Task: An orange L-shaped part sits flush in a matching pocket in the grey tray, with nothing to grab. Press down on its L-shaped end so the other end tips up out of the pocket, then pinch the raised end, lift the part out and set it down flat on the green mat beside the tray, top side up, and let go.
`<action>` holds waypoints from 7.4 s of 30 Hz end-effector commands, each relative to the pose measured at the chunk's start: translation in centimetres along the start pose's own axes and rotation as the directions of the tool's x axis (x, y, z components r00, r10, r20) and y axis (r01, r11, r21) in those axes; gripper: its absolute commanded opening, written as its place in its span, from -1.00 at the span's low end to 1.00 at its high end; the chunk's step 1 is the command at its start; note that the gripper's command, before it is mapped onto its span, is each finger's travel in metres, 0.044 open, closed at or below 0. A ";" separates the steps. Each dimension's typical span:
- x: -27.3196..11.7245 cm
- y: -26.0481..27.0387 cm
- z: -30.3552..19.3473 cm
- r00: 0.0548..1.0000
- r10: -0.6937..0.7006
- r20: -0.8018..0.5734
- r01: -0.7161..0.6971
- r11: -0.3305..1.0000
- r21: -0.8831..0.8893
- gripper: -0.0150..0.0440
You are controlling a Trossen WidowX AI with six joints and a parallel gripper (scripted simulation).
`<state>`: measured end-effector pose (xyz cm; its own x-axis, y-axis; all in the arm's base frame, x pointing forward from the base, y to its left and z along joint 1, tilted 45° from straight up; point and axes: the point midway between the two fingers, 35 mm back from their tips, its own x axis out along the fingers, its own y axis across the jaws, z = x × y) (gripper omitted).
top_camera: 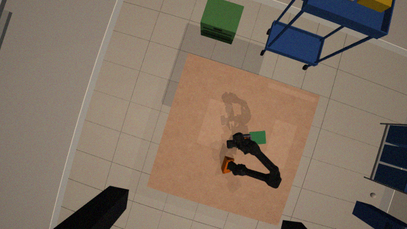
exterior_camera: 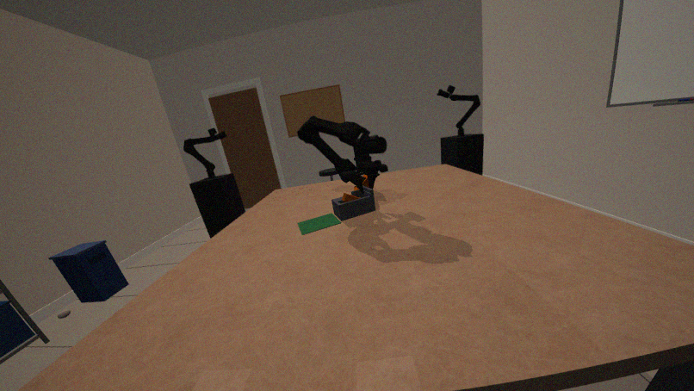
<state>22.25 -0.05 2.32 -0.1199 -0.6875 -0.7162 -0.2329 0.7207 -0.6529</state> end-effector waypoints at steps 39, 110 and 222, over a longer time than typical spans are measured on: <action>3.1 0.0 0.0 1.000 -0.003 0.011 0.003 1.000 -0.004 0.12; -7.4 -5.1 0.9 1.000 -0.004 -0.001 0.003 0.461 0.888 0.46; -4.1 -7.5 1.0 1.000 -0.007 -0.001 0.001 0.005 1.000 -0.49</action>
<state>25.25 -3.17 9.53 -0.1232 -0.6991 -0.7043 0.9621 0.0899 -0.2575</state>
